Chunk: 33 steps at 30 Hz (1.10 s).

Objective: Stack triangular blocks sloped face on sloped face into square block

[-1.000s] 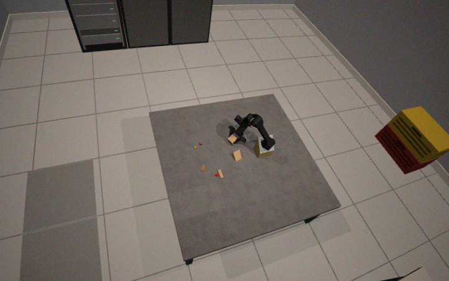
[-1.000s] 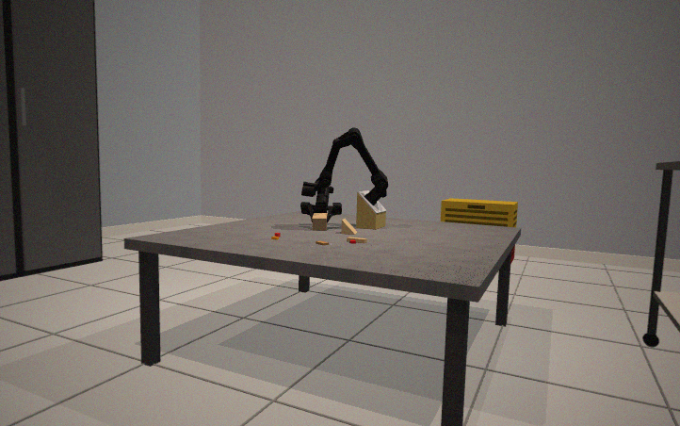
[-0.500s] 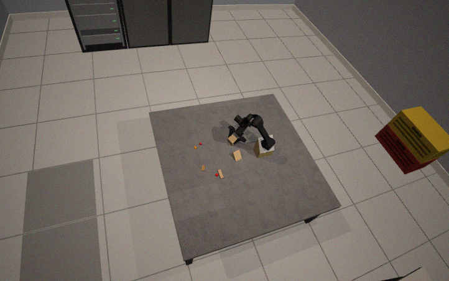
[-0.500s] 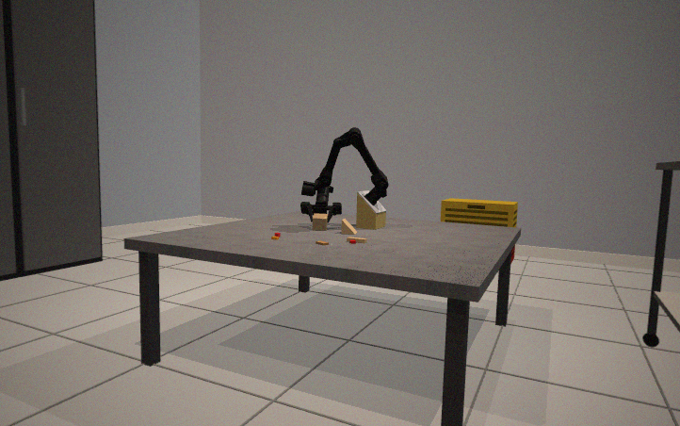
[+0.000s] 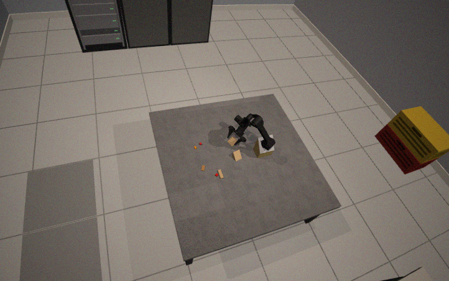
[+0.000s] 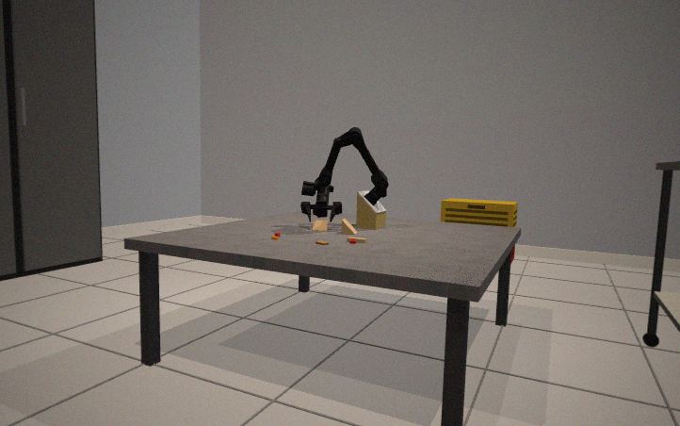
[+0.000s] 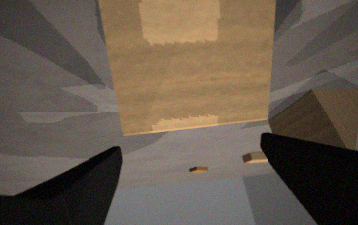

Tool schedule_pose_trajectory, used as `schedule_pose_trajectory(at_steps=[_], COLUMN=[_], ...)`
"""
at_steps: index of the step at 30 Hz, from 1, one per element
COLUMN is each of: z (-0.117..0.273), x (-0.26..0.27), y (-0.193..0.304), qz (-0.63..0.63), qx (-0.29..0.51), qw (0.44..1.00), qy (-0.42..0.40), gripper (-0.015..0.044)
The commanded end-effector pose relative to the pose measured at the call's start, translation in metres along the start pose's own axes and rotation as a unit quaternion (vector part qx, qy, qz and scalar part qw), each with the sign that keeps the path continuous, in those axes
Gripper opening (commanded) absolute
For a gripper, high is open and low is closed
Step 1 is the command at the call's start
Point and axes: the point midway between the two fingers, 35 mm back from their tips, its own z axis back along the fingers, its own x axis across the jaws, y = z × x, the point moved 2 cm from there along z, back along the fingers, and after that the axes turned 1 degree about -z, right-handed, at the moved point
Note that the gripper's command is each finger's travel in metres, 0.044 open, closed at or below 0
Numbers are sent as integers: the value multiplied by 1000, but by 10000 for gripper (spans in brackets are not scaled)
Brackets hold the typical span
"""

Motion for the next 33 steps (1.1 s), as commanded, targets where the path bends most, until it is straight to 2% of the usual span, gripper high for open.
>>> schedule_pose_trajectory(at_steps=[1, 7, 14, 16, 24, 29, 33], z=[17, 67, 67, 69, 107, 106, 84], x=[6, -1, -1, 2, 0, 0, 5], y=[19, 70, 70, 59, -40, -42, -43], qz=[8, 10, 9, 8, 8, 8, 9], qx=[0, 1, 2, 1, -15, -16, -25], qw=[1000, 1000, 1000, 1000, 1000, 1000, 999], qy=[-7, -5, -5, -10, -15, -15, -22], gripper=[440, 440, 440, 440, 440, 440, 440])
